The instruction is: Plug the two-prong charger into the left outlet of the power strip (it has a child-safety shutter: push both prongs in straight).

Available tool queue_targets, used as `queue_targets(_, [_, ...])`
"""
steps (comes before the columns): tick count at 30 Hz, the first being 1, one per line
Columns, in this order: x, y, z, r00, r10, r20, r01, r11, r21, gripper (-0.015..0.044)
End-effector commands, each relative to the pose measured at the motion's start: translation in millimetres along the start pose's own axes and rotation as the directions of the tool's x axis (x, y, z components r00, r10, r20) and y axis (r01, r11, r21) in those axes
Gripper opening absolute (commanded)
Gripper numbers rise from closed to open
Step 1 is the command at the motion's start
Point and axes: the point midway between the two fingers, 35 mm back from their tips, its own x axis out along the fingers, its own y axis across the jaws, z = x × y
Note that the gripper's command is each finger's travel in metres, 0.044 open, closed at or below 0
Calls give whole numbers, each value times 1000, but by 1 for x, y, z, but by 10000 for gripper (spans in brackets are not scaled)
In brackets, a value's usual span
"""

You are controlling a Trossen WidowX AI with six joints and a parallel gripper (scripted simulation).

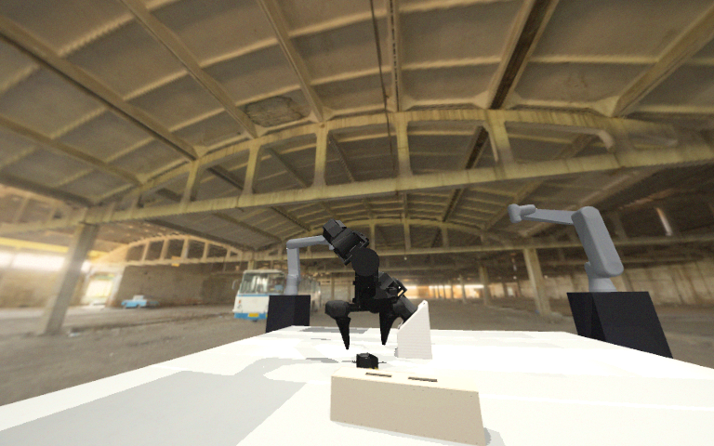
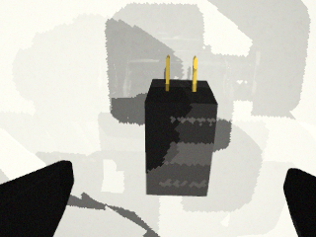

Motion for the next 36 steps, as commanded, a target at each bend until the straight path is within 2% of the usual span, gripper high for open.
queue_targets(1, [5, 1, 0, 1000, -3, -5, 3, 1000, -7, 440])
queue_targets(31, [50, 1, 2, 1000, -5, -7, 5, 1000, -7, 440])
queue_targets(36, [47, 0, 3, 1000, -3, -1, 3, 1000, 1, 309])
